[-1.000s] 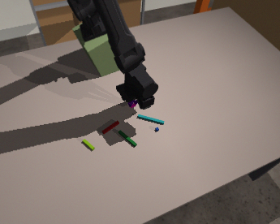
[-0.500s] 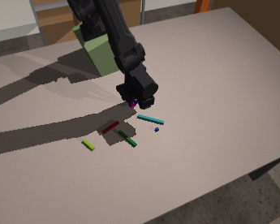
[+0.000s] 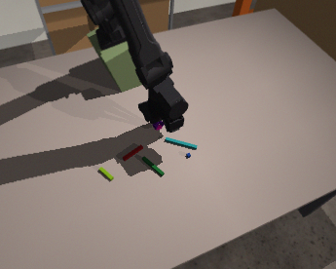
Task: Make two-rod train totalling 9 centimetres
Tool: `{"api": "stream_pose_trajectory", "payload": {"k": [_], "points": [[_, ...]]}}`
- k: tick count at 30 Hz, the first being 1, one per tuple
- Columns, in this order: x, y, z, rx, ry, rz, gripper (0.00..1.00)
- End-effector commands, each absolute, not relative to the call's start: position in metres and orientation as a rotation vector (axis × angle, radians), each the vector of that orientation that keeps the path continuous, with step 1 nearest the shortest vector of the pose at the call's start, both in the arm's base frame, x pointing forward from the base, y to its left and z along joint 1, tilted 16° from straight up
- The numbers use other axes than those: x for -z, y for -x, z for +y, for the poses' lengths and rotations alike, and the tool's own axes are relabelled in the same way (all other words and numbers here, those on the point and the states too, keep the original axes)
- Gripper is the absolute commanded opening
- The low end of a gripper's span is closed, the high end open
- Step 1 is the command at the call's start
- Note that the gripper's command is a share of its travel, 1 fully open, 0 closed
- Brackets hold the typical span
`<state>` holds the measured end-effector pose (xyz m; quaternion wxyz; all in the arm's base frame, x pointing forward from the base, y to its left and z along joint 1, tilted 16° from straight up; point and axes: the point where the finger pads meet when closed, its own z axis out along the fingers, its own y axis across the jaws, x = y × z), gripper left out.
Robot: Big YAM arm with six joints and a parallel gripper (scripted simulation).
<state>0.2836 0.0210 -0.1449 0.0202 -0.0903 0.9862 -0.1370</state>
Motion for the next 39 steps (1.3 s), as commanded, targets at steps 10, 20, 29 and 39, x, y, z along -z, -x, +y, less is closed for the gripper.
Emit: {"api": "stream_pose_trajectory", "payload": {"k": [10,20,29,39], "points": [[0.1391,-0.2875,0.0176,0.419,0.289,3.034,0.15],[0.139,-0.2885,0.0178,0.418,0.289,3.032,0.15],[0.139,-0.2884,0.0179,0.418,0.289,3.032,0.15],[0.1389,-0.2876,0.0184,0.418,0.293,3.031,0.15]]}}
